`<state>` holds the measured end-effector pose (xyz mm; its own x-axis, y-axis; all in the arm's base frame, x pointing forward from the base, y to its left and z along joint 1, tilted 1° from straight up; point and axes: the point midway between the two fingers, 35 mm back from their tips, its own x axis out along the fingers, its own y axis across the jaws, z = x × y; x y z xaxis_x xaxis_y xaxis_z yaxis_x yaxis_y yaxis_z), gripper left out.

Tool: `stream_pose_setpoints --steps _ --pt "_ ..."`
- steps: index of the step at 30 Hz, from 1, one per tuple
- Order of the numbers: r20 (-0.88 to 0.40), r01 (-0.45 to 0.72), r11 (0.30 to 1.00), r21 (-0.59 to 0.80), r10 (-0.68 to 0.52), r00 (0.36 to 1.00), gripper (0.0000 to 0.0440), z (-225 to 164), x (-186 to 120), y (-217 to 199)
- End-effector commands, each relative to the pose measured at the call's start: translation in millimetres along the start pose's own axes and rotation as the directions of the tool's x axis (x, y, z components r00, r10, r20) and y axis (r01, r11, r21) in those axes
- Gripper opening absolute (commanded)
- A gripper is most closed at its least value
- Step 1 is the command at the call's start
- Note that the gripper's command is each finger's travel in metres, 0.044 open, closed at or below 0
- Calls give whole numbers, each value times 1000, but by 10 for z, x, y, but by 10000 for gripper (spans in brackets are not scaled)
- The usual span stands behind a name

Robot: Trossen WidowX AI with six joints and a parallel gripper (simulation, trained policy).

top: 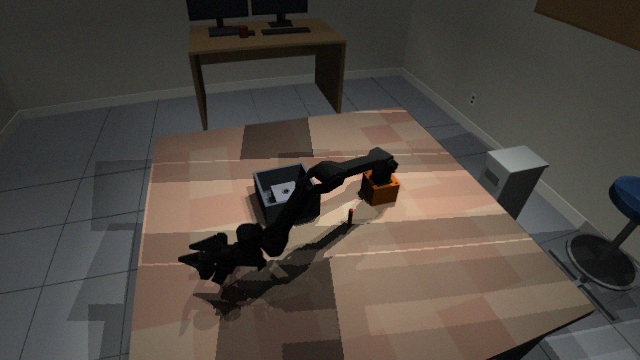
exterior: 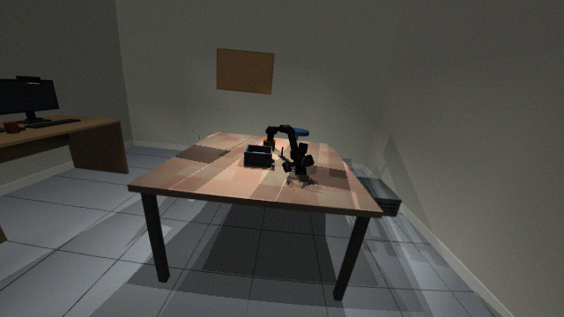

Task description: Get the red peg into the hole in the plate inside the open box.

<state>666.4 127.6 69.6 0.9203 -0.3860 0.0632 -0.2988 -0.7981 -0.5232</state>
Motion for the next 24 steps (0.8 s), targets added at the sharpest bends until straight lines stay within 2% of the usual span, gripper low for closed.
stream_pose_setpoints --steps 1,3,12,18,24 --pt "15 -6 1000 19 5 1000 418 -12 -6 -31" --pt "55 -22 997 71 18 998 440 -18 -39 -97" --pt "234 -101 946 309 27 972 440 2 -378 -493" --pt "351 -190 877 441 26 936 440 20 -683 -731" --pt "460 -315 780 540 39 887 440 -3 -1016 -894"
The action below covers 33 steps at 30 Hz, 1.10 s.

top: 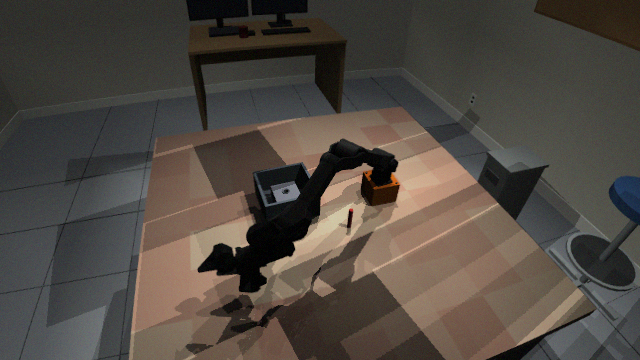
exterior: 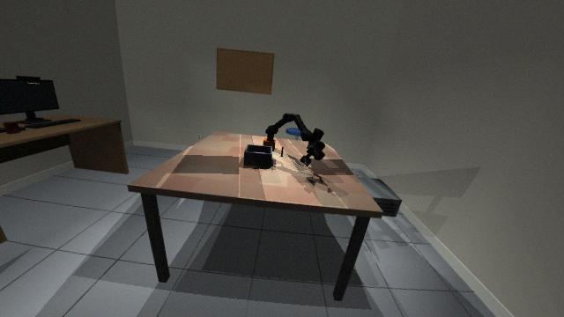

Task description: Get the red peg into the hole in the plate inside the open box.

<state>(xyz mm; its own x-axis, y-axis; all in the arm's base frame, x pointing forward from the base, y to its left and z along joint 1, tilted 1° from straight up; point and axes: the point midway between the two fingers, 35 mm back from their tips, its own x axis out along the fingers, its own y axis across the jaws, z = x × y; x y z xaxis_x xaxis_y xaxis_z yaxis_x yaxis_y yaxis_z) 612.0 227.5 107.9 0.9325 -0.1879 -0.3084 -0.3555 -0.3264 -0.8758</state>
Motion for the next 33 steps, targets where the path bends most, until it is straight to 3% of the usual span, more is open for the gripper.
stream_pose_setpoints --steps 1,8,15,24,33 --pt "55 -56 993 100 50 997 440 105 -200 -17" --pt "143 -183 940 288 146 979 440 225 -617 -45" --pt "207 -317 831 458 246 947 440 248 -1040 -21" --pt "252 -443 620 648 374 893 440 131 -1552 75" --pt "264 -473 365 802 494 828 440 -98 -1996 238"
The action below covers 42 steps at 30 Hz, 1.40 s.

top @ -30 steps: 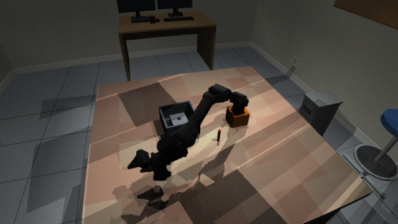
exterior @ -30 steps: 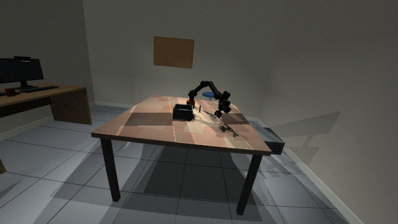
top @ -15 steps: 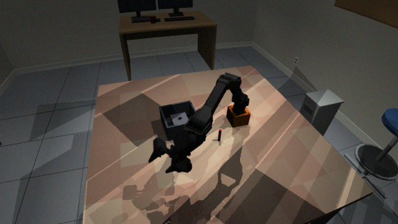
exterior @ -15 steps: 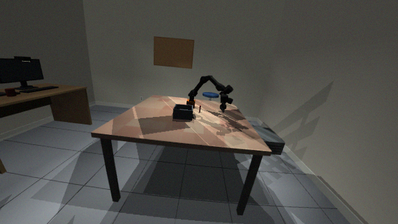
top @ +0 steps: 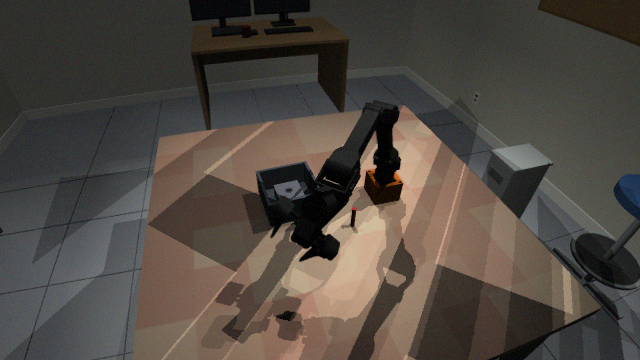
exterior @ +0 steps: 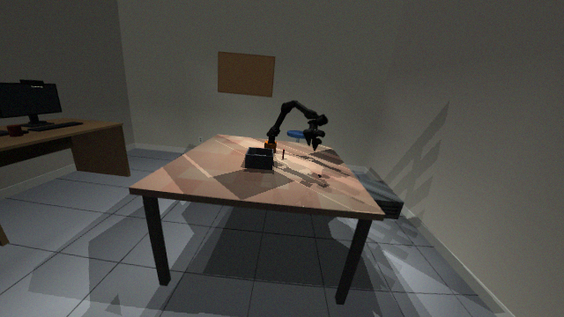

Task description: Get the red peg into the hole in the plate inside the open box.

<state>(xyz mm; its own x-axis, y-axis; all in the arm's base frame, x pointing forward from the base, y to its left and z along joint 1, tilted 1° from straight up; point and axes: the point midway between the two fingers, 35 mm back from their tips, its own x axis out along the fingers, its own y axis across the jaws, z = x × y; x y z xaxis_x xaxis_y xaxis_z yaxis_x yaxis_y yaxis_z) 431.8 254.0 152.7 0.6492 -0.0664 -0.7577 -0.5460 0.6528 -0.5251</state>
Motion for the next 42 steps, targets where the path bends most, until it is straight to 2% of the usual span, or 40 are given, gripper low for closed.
stream_pose_setpoints --steps 1,11,24,35,42 --pt "-46 -34 993 112 39 998 440 -171 -126 54" --pt "-172 -45 907 418 128 977 440 -660 -432 128" --pt "-346 90 688 721 244 906 440 -1356 -739 278" --pt "-496 313 471 825 336 801 440 -1970 -951 500" --pt "-568 435 385 814 371 734 440 -2284 -1005 645"
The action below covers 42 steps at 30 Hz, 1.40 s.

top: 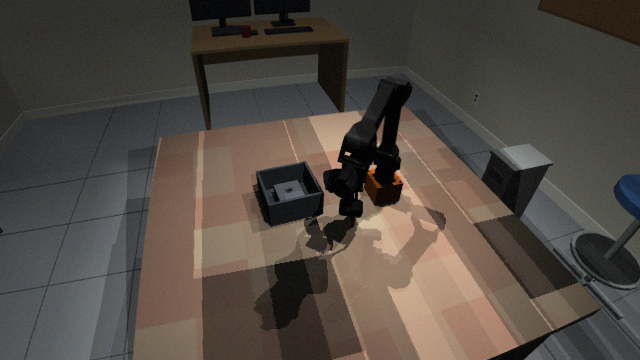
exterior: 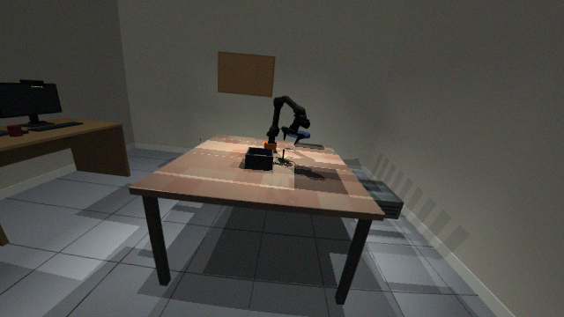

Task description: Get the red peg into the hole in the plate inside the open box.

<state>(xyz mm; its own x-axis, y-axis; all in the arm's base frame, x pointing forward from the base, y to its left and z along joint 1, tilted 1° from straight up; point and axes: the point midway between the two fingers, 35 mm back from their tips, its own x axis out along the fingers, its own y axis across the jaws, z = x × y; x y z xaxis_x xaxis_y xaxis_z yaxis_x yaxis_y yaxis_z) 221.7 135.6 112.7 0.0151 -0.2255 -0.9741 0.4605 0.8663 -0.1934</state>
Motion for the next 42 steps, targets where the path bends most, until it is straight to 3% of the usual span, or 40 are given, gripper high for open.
stream_pose_setpoints --steps 1,16,34,37,42 --pt "-41 39 997 62 -37 998 440 -107 98 -108" --pt "-114 118 977 180 -99 989 440 -316 542 -269" --pt "-83 86 968 234 -68 994 436 -379 1230 -204" --pt "-83 85 969 233 -68 994 396 -393 1322 -205" --pt "-93 95 968 232 -76 993 267 -429 1461 -215"
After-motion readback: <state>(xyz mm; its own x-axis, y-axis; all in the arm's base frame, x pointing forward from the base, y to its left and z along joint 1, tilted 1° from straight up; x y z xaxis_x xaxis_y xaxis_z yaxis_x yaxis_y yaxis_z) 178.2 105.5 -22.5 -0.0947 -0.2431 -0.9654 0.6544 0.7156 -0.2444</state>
